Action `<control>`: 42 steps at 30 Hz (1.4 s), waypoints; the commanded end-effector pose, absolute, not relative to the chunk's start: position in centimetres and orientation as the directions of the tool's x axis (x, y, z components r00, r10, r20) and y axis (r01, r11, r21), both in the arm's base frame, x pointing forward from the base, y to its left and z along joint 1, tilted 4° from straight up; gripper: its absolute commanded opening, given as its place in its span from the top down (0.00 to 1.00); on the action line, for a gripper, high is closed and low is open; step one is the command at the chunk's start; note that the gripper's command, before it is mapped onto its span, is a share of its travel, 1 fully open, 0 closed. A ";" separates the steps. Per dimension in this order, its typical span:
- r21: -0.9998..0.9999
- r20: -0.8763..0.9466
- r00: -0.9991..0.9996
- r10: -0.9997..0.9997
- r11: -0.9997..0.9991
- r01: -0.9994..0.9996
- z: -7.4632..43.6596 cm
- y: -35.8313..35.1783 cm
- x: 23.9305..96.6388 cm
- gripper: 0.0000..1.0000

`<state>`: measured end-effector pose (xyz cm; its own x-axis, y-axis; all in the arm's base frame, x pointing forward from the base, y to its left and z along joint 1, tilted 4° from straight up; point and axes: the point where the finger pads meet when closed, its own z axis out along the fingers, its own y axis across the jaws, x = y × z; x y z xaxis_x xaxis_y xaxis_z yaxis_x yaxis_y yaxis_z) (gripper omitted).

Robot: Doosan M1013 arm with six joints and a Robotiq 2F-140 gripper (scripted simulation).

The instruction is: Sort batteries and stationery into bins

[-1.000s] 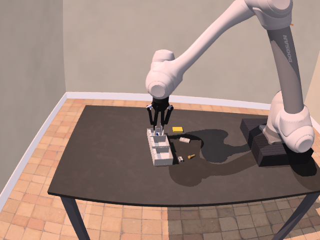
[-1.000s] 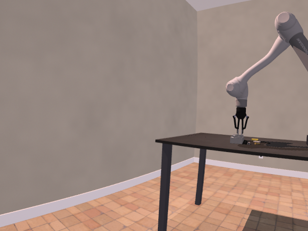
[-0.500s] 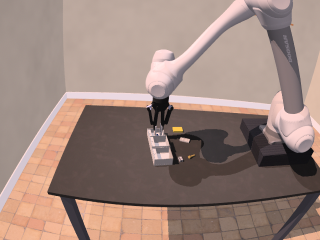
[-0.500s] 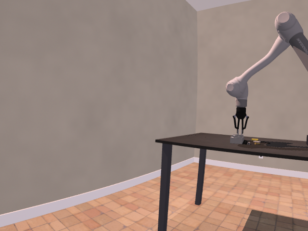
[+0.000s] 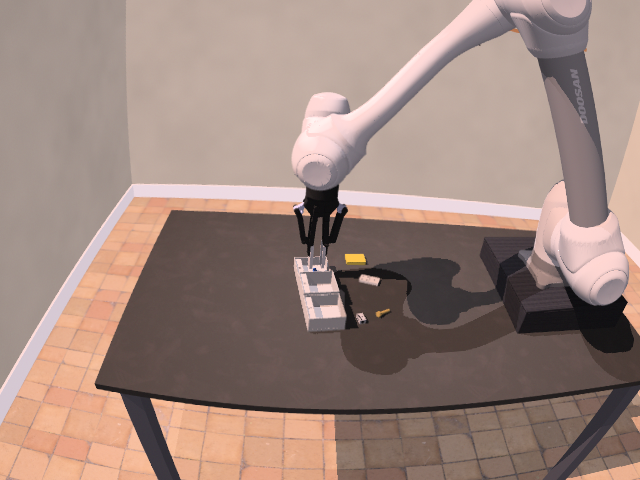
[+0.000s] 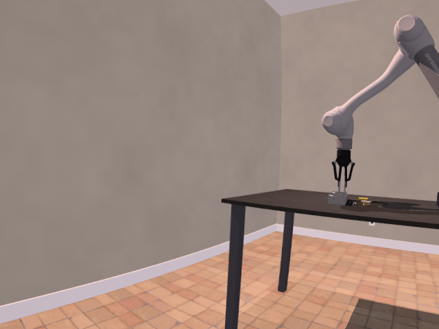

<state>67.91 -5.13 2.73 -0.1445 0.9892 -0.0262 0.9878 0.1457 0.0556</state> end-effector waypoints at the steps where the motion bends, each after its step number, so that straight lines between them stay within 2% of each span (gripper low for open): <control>1: 0.056 -0.026 -0.145 0.989 0.146 0.988 3.1 -5.1 67.9 0.85; 11: 0.056 -0.026 -0.145 0.989 0.146 0.988 6.2 -5.1 67.7 0.85; 17: 0.056 -0.026 -0.145 0.989 0.146 0.988 6.2 -5.1 67.7 0.85; 18: 0.057 -0.023 -0.095 0.995 0.096 0.994 6.2 -5.6 67.0 0.67; 28: 0.060 0.005 0.321 0.947 -0.321 0.945 6.1 -10.5 60.3 0.67; 30: 0.060 0.005 0.321 0.947 -0.321 0.945 6.1 -10.5 60.3 0.67; 31: 0.060 0.010 0.428 0.904 -0.428 0.902 6.1 -10.9 59.6 0.67; 35: 0.058 0.020 0.540 0.841 -0.540 0.840 6.0 -12.9 56.9 0.67; 42: 0.048 0.039 0.748 0.662 -0.749 0.661 6.0 -13.1 56.7 0.67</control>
